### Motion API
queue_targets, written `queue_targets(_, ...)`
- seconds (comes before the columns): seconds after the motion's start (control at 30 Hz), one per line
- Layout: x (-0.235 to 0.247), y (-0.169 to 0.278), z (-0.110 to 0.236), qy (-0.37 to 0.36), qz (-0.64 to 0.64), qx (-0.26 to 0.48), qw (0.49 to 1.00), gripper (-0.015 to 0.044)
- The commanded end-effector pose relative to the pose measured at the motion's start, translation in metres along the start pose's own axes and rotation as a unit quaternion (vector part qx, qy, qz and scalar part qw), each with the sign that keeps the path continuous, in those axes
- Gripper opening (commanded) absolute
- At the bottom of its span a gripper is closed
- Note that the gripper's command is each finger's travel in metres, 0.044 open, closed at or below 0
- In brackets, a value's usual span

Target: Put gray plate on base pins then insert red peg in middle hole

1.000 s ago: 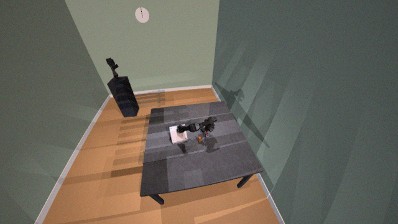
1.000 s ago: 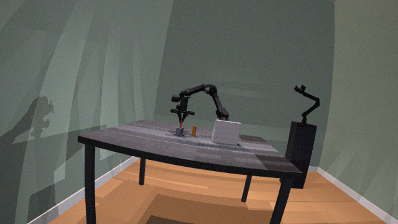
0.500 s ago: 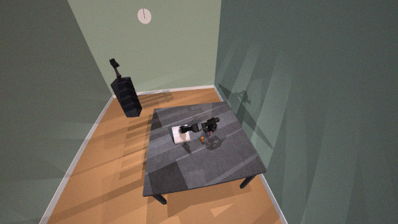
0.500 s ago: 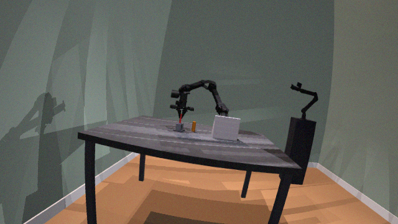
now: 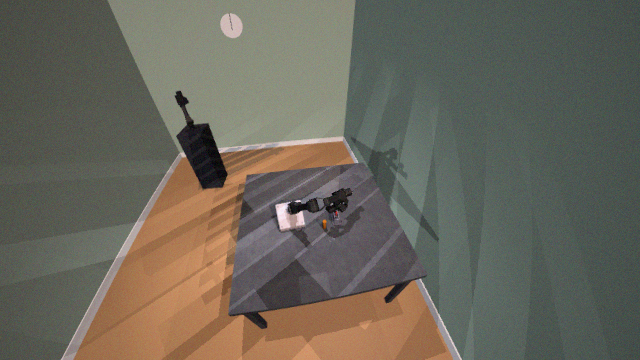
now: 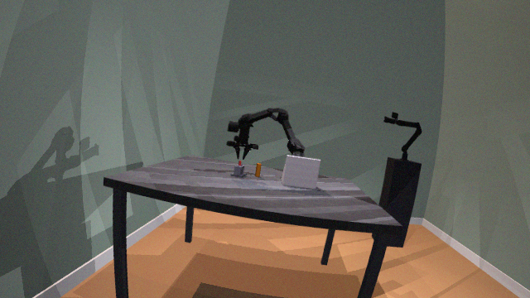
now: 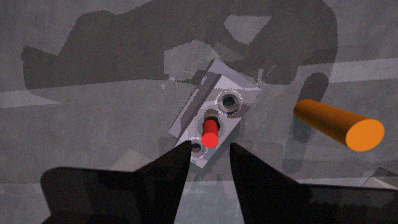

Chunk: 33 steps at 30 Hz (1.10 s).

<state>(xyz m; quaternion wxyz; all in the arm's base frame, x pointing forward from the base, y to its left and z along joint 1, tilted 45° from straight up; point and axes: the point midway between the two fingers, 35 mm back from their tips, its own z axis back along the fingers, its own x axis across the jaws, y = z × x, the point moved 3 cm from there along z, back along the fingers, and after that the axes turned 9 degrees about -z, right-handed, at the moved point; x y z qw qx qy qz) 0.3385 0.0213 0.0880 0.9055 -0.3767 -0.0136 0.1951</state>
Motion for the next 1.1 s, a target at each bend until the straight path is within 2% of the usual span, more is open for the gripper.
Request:
queue_targets(0.0,0.000,0.000,0.000,0.000,0.000,0.000,1.000,0.0150)
queue_targets(1.07,-0.002,0.002,0.019,0.004,0.003,-0.001,1.000,0.0150)
